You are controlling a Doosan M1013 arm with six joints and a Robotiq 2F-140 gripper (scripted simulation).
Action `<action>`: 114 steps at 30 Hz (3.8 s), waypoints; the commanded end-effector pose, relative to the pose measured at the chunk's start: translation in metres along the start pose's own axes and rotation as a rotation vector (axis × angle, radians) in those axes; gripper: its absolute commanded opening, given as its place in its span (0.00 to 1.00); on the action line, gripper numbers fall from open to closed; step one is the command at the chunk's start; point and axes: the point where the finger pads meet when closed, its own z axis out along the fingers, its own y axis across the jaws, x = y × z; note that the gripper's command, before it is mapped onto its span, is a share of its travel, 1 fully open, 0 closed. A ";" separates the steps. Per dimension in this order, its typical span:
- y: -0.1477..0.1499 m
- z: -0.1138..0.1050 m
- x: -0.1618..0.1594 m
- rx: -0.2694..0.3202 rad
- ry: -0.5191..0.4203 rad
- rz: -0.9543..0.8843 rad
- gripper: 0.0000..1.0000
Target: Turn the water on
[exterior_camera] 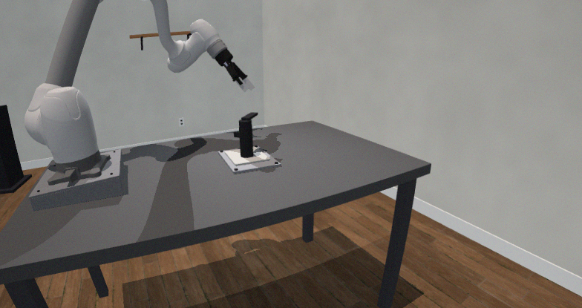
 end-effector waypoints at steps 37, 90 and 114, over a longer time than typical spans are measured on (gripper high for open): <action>-0.143 0.042 -0.036 0.201 0.256 0.726 1.00; -0.277 0.037 -0.058 0.517 0.568 1.671 0.00; -0.277 0.037 -0.058 0.517 0.568 1.671 0.40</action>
